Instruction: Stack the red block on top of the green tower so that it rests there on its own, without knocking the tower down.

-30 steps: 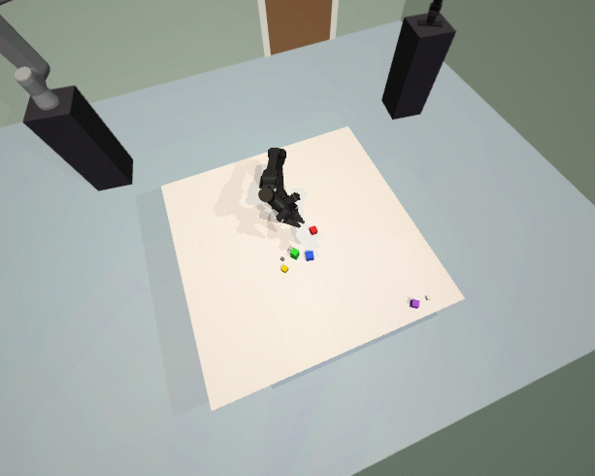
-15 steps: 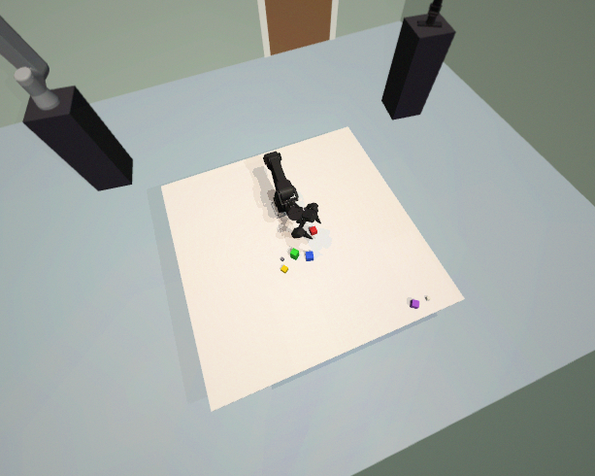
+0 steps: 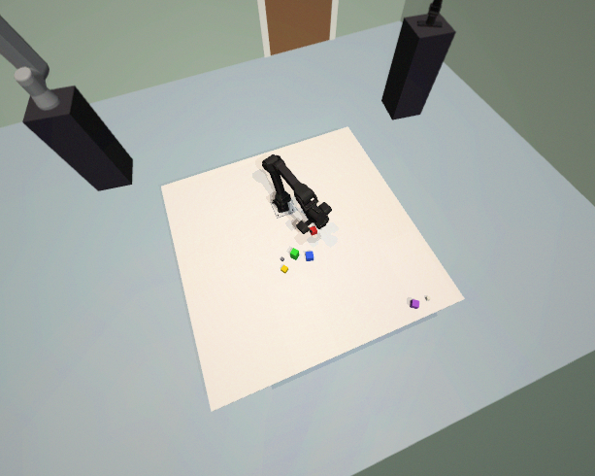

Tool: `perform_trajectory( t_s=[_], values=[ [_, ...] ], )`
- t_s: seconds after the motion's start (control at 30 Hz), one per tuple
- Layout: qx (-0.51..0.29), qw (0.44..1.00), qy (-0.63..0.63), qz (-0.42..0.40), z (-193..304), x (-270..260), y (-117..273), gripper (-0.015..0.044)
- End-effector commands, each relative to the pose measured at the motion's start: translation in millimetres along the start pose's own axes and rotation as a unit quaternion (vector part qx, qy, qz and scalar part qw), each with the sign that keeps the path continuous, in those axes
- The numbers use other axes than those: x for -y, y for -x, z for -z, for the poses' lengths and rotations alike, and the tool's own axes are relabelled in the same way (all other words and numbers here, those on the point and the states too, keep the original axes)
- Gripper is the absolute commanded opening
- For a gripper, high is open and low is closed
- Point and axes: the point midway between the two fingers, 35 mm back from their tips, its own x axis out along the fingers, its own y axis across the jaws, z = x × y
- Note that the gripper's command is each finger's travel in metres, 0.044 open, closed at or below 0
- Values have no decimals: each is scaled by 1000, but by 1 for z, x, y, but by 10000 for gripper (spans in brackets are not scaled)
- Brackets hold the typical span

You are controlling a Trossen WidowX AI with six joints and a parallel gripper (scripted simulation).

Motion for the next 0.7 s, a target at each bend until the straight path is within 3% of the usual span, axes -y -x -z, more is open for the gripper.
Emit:
perform_trajectory(
  t_s=[0.0, 0.2, 0.67],
  values=[
    [-57, 995, -60, 49, 22, -5, -17, 440],
    [-104, 979, -122, 122, 48, -8, -30, 440],
    [-105, 979, -124, 125, 50, -3, -44, 440]
  ],
)
